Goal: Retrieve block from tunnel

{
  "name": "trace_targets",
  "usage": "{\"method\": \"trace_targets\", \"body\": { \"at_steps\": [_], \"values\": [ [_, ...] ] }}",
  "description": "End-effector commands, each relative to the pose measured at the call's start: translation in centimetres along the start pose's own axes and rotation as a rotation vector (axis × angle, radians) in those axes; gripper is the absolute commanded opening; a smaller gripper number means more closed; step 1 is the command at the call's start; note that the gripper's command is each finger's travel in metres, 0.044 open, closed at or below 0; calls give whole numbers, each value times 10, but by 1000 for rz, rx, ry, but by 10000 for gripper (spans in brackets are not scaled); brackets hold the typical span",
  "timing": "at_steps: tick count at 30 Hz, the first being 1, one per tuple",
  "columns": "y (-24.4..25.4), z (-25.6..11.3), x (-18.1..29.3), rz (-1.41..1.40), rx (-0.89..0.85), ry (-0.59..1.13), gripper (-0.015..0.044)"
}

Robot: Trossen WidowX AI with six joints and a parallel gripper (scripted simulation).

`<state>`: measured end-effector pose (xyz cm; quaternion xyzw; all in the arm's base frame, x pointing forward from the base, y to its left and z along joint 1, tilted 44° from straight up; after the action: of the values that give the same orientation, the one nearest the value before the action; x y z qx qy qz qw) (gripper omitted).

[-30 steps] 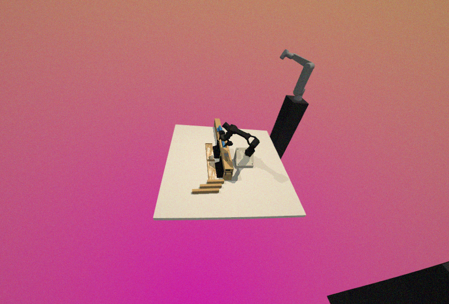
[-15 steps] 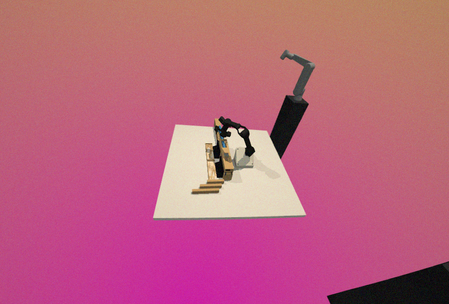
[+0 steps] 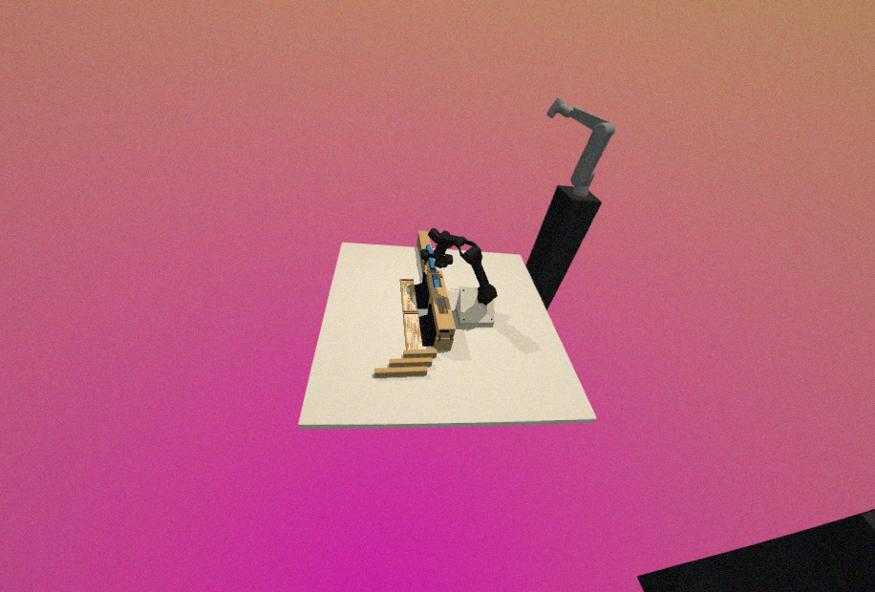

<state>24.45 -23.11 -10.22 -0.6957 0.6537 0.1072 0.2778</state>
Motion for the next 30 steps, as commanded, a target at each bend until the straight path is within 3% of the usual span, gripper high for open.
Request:
{"method": "trace_targets", "body": {
  "at_steps": [1,23,30],
  "values": [
    [2,5,-1,-6,-6,-2,440],
    [7,38,-8,-6,-5,-3,440],
    [6,33,-6,-12,-5,6,256]
  ]
}}
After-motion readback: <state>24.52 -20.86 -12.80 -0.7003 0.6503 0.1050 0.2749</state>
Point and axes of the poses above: the point midway between the two fingers, 35 mm back from their tips, its own z axis out along the fingers, its own y axis across the jaws, x = y × z, the point moved 3 cm from there along -z, back along the fingers, and after that the axes turned 9 degrees about -z, right-handed, at the moved point
